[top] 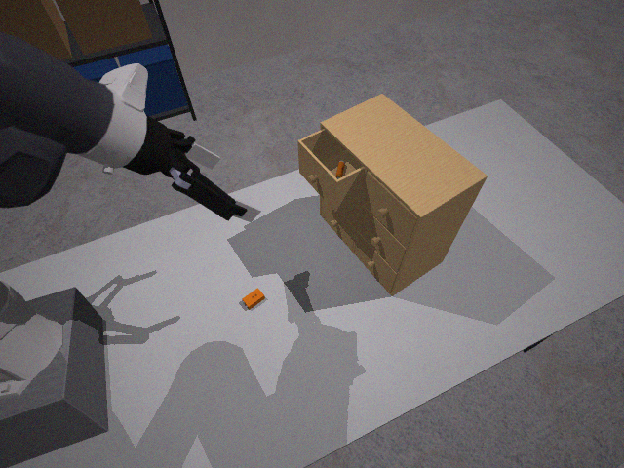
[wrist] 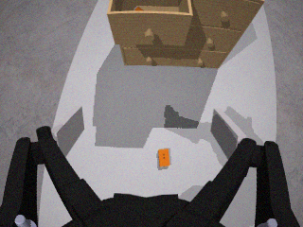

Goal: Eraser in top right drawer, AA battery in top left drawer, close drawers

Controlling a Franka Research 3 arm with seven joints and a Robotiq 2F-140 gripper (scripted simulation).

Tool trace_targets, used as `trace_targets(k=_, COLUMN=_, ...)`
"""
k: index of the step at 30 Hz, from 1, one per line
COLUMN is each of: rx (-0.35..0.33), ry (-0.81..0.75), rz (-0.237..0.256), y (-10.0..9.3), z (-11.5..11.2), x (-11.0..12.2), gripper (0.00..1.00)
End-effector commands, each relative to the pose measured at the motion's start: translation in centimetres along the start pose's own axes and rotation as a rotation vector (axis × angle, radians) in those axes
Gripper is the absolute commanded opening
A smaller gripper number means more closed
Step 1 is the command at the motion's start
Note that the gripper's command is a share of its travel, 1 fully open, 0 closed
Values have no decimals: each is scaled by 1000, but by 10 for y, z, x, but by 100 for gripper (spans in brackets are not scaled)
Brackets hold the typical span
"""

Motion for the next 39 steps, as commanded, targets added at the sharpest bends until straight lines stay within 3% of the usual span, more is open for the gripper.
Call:
trace_targets(k=1, rx=138, ry=-5, rz=2, y=-3, z=22, x=-1, gripper=100)
trace_targets(k=7, rx=184, ry=-5, rz=4, y=6, z=21, x=-1, gripper=100)
trace_targets(k=15, rx=193, ry=-5, rz=4, y=7, z=21, x=-1, gripper=100)
trace_targets(k=16, rx=193, ry=-5, rz=4, y=7, z=21, x=-1, gripper=0)
trace_targets(k=39, rx=193, ry=-5, rz=4, y=8, z=21, x=-1, gripper=0)
Point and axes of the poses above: the point where the finger pads meet when closed, its own y axis out along the fingers, its own x axis across the jaws, z = x × y, the point moved 6 cm from there along -y, back along the fingers, and after that the axes turned 2 degrees about y, right-handed, at the moved point
